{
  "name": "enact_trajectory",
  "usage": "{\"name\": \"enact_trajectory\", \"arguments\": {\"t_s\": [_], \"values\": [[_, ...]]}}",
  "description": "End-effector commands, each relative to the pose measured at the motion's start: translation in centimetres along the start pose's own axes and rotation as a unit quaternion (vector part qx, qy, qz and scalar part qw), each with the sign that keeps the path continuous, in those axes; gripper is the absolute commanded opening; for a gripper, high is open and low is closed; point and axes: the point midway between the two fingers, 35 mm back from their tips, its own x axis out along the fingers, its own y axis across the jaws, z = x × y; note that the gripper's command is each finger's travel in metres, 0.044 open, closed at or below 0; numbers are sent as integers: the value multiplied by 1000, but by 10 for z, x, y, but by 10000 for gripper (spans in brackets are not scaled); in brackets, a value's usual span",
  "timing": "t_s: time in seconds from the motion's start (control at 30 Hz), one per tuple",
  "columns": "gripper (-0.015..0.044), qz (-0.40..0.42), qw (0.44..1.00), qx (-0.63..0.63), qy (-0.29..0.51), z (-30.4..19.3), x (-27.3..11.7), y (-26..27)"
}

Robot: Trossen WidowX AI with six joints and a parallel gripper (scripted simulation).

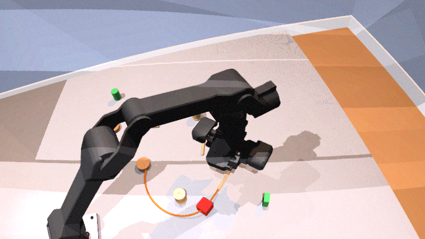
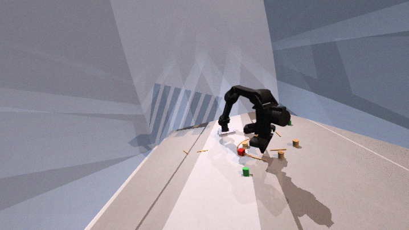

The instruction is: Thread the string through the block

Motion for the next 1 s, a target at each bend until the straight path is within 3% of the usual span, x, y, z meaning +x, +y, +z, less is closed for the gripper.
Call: {"name": "enact_trajectory", "arguments": {"t_s": [0.0,0.07,0.37,0.97], "values": [[210,1,1000,-1,-1,4,-22,0],[210,1,1000,-1,-1,4,-22,0],[440,7,1000,1,12,1,-34,1],[440,11,1000,1,19,1,-48,1]]}}
